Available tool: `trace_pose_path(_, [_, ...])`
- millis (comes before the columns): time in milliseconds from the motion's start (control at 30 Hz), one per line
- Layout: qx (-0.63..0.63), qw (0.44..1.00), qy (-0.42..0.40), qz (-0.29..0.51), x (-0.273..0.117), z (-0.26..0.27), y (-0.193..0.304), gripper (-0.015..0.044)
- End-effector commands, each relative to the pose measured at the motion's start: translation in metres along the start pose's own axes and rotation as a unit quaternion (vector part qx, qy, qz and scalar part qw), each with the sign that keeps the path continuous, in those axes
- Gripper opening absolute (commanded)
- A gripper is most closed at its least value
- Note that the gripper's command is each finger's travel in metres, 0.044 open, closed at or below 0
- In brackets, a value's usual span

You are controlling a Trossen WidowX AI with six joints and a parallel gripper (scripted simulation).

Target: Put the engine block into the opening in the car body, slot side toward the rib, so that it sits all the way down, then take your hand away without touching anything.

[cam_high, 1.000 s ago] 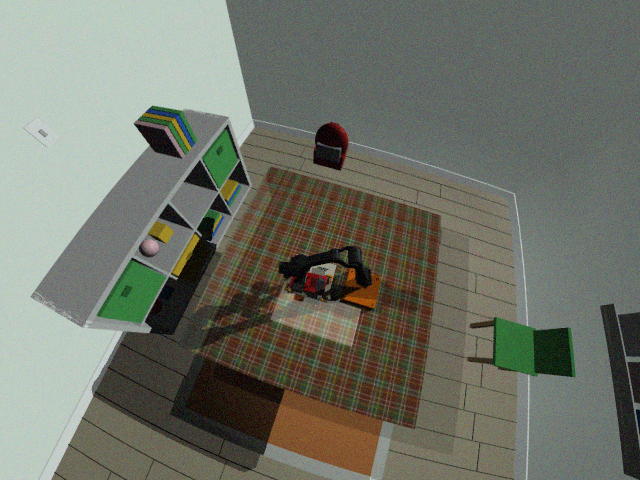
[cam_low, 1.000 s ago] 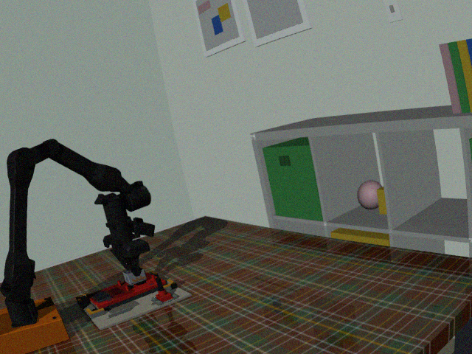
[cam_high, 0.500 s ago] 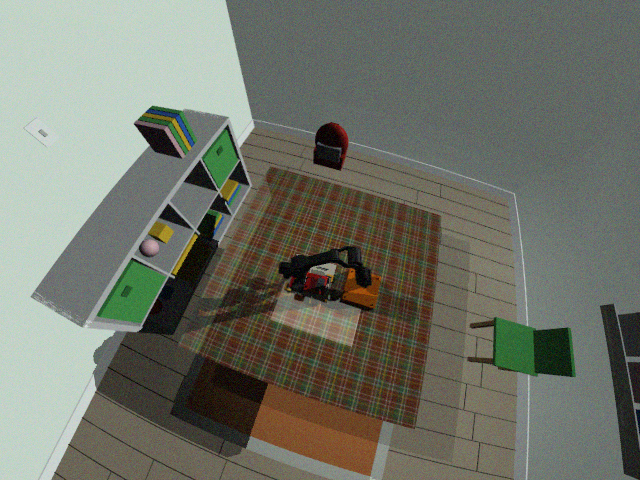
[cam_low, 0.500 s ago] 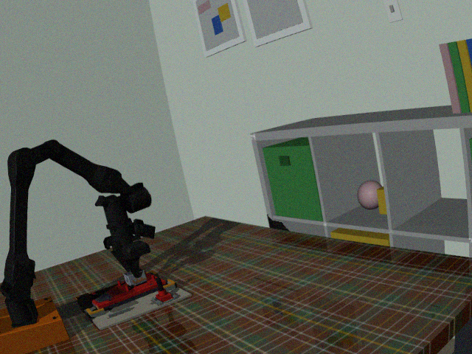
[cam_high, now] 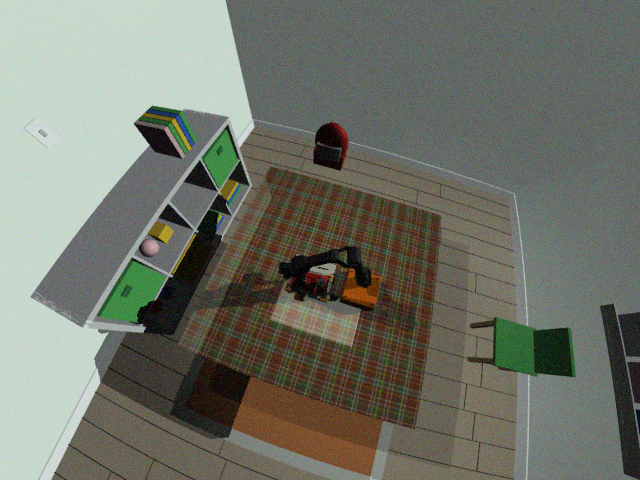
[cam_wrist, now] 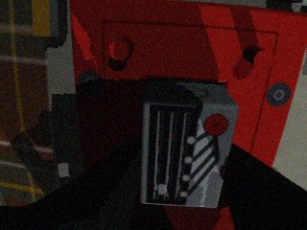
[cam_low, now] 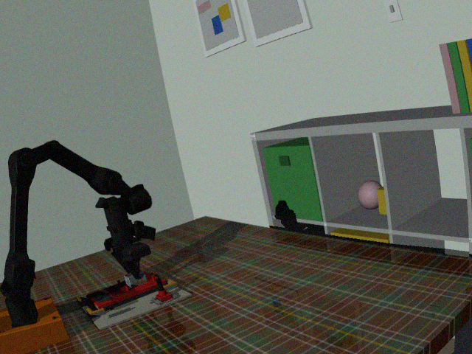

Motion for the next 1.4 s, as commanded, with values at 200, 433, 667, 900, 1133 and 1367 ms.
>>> trace_pose_path(200, [-0.001, 1.000, 0.003, 0.000, 0.003, -0.001, 0.000, 0.0159])
trace_pose_path(433, [0.000, 1.000, 0.000, 0.000, 0.003, 0.000, 0.000, 0.0291])
trace_pose_path(667, [0.000, 1.000, 0.000, 0.000, 0.003, 0.000, 0.000, 0.0440])
trace_pose_path(900, [0.000, 1.000, 0.001, 0.000, 0.000, 0.000, 0.000, 0.0440])
trace_pose_path(1133, [0.000, 1.000, 0.003, 0.000, -0.011, 0.001, -0.001, 0.0387])
trace_pose_path(1367, [0.000, 1.000, 0.003, 0.000, -0.011, 0.001, -0.001, 0.0204])
Point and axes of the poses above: the point midway between the two fingers, 35 mm back from their tips, its own x axis out along the fingers, its own z axis across the jaws, y = z × x, the point moved 7 cm from there along -x, back along the fingers, and after that the axes turned 9 degrees about -x, right-handed, at the moved point
